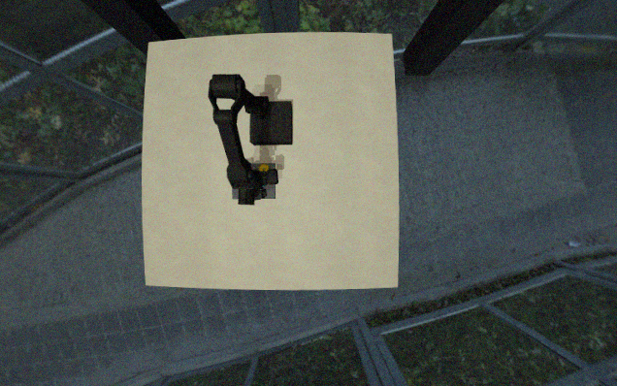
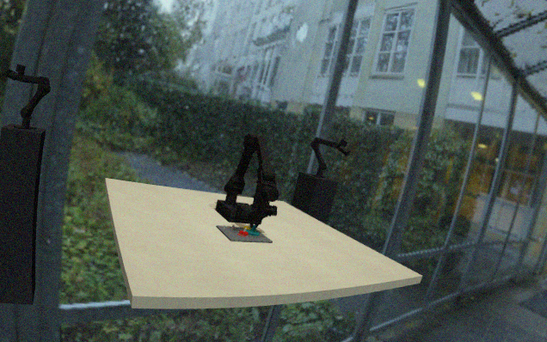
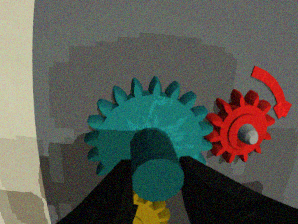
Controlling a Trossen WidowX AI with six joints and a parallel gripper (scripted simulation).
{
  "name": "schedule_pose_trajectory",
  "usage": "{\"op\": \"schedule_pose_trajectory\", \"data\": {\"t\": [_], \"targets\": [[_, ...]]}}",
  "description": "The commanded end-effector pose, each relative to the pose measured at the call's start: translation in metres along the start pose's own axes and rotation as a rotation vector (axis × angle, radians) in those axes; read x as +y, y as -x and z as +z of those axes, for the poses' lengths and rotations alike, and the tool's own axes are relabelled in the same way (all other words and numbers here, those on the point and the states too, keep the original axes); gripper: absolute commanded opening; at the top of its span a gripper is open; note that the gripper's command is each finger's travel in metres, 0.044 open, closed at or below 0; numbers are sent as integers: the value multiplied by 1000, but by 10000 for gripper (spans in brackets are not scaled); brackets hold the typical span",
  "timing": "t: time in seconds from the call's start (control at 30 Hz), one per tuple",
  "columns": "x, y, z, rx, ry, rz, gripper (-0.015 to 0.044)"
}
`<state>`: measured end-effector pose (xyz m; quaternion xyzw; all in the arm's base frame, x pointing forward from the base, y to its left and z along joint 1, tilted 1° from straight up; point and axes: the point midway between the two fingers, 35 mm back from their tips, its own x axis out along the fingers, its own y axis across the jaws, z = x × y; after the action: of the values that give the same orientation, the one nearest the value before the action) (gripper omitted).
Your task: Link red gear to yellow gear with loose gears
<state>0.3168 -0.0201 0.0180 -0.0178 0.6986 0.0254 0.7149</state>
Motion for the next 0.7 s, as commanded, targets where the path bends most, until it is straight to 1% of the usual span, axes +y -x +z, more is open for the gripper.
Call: {"op": "schedule_pose_trajectory", "data": {"t": [0.0, 0.13, 0.33, 0.43, 0.47, 0.6, 0.67], "targets": [[0, 2, 0, 0, -43, 0, 140], [0, 8, 0, 0, -93, 0, 140], [0, 44, 1, 0, -121, 0, 140], [0, 49, 0, 0, -125, 0, 140], [0, 46, 1, 0, -114, 0, 166], [1, 91, -3, 0, -114, 0, 271], [1, 94, -3, 0, -114, 0, 324]]}}
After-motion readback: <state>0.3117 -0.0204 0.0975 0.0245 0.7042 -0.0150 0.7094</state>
